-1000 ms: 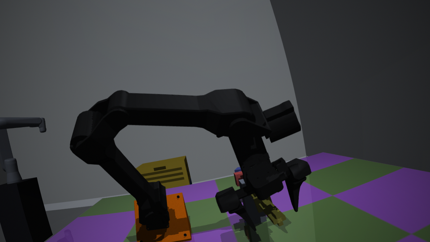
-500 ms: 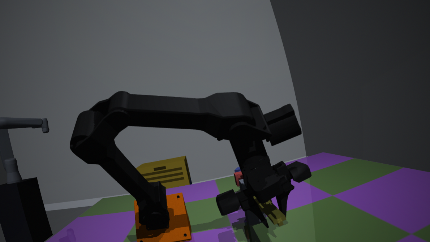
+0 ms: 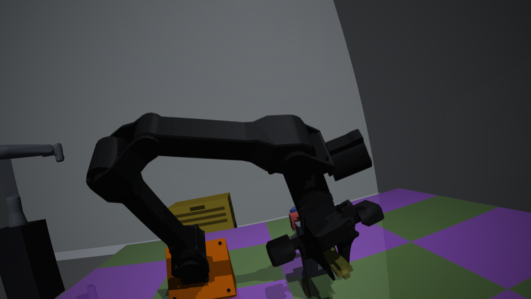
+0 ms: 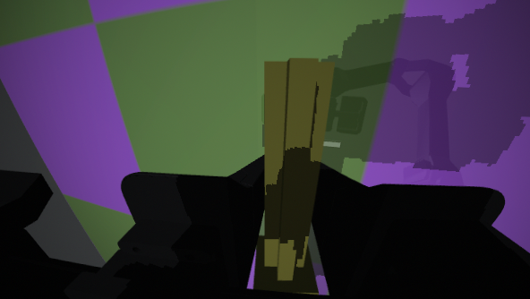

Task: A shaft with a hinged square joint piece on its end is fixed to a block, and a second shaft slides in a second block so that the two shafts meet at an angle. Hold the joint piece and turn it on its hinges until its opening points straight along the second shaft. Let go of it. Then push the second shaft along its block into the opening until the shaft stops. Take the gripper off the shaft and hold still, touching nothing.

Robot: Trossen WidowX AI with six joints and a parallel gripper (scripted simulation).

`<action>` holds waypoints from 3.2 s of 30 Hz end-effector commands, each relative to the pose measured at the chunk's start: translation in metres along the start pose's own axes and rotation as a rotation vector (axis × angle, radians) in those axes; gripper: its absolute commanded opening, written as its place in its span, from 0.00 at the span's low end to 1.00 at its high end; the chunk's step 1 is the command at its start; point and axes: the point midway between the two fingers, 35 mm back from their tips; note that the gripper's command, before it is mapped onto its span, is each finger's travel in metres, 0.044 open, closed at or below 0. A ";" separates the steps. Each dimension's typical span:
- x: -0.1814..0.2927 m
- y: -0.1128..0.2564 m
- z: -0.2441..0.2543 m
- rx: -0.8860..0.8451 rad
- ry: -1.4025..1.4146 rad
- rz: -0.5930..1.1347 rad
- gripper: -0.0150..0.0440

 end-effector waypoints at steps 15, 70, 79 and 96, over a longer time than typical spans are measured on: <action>0.003 0.000 0.000 -0.054 0.005 0.013 0.37; 0.011 0.000 -0.001 -0.297 0.005 0.048 0.37; 0.012 0.000 -0.001 -0.336 0.005 0.054 0.37; 0.014 0.000 -0.002 -0.408 0.005 0.064 0.37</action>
Point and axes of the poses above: the point midway between the two fingers, 35 mm back from their tips, its own y axis back along the fingers, its own z axis across the jaws, x = y × z, and after that the axes turned 8 degrees about -y, right-handed
